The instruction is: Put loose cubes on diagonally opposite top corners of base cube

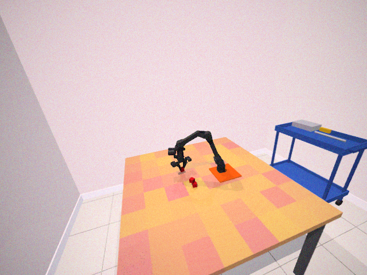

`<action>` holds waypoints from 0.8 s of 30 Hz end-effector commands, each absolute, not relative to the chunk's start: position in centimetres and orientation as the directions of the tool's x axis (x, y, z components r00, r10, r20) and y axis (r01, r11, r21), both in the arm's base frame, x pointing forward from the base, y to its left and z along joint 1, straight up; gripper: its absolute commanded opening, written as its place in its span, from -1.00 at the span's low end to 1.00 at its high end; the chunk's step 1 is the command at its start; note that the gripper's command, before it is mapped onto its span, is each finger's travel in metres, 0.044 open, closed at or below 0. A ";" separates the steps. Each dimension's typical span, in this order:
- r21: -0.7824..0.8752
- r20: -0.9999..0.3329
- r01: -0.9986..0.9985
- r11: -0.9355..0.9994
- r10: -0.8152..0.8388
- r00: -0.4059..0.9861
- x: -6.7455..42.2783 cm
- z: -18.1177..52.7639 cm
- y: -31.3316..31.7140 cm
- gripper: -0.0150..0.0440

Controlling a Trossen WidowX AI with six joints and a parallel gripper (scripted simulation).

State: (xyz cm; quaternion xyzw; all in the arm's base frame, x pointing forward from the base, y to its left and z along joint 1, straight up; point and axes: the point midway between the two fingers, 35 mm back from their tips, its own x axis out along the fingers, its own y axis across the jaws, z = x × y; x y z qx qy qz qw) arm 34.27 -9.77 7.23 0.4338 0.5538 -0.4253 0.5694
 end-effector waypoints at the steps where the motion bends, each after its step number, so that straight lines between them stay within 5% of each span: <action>1: 0.029 -0.999 0.963 0.267 -0.011 0.033 34.5 8.7 -9.9 -0.14; 24: 0.029 -0.999 0.963 0.267 -0.011 0.033 33.8 16.0 -9.7 -0.14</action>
